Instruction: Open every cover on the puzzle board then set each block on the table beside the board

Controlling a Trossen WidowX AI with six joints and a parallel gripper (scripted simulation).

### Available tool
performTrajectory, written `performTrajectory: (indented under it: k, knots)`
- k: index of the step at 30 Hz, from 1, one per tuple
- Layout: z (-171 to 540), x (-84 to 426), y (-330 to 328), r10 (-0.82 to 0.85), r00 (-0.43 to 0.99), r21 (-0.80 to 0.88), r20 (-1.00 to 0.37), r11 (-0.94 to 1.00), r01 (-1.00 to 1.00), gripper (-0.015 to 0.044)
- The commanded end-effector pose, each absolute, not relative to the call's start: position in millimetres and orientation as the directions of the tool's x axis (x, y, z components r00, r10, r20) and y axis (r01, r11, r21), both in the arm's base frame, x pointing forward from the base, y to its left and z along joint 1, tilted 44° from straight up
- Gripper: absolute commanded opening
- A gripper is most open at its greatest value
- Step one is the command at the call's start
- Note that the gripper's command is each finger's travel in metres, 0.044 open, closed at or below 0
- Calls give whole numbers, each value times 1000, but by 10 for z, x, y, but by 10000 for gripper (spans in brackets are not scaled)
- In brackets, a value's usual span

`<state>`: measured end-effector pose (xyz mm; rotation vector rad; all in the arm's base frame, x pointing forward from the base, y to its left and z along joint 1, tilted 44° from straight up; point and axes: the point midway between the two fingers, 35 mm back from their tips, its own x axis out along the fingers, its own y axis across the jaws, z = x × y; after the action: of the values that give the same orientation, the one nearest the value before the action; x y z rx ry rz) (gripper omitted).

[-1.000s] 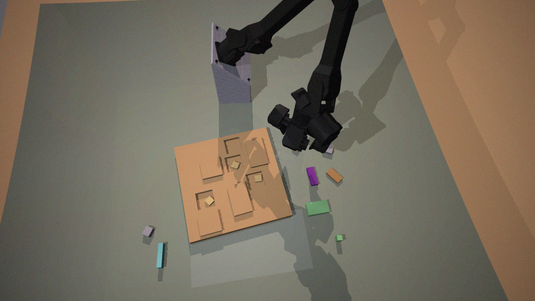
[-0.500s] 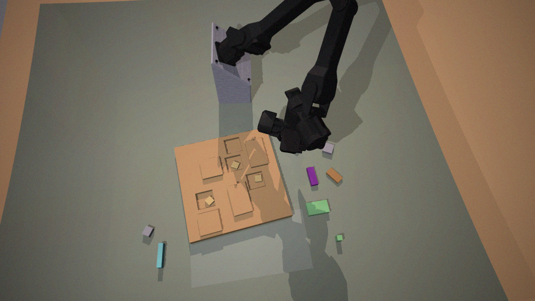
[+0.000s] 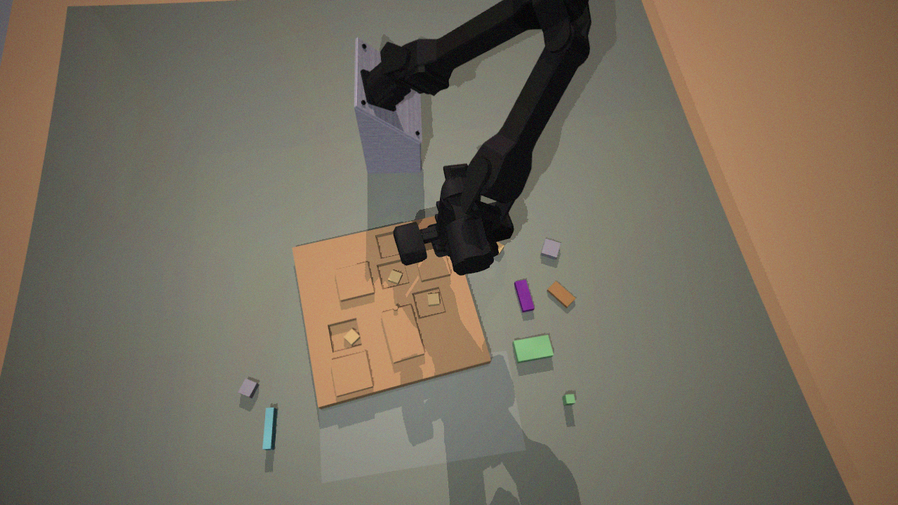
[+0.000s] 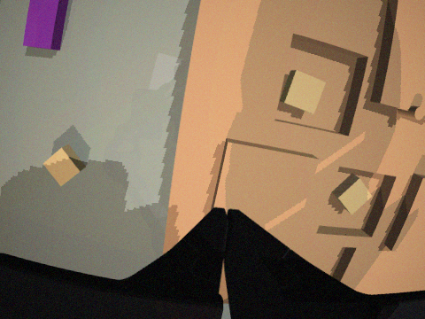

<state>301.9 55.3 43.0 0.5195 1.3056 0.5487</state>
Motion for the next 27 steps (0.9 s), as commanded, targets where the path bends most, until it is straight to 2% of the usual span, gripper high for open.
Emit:
performTrajectory:
  k: [1,5,9,12,19,27]
  knots:
    - [170,3056,245,653,176,535,-737,722,-439,0]
    - [16,3040,77,657,178,444,-732,659,-608,0]
    - [-33,3041,21,659,179,233,-731,486,-842,0]
    - [-72,3040,-21,660,179,68,-729,330,-941,0]
    - [-129,3036,-85,662,181,-179,-727,72,-981,0]
    - [-188,3029,-150,665,182,-434,-724,-234,-870,0]
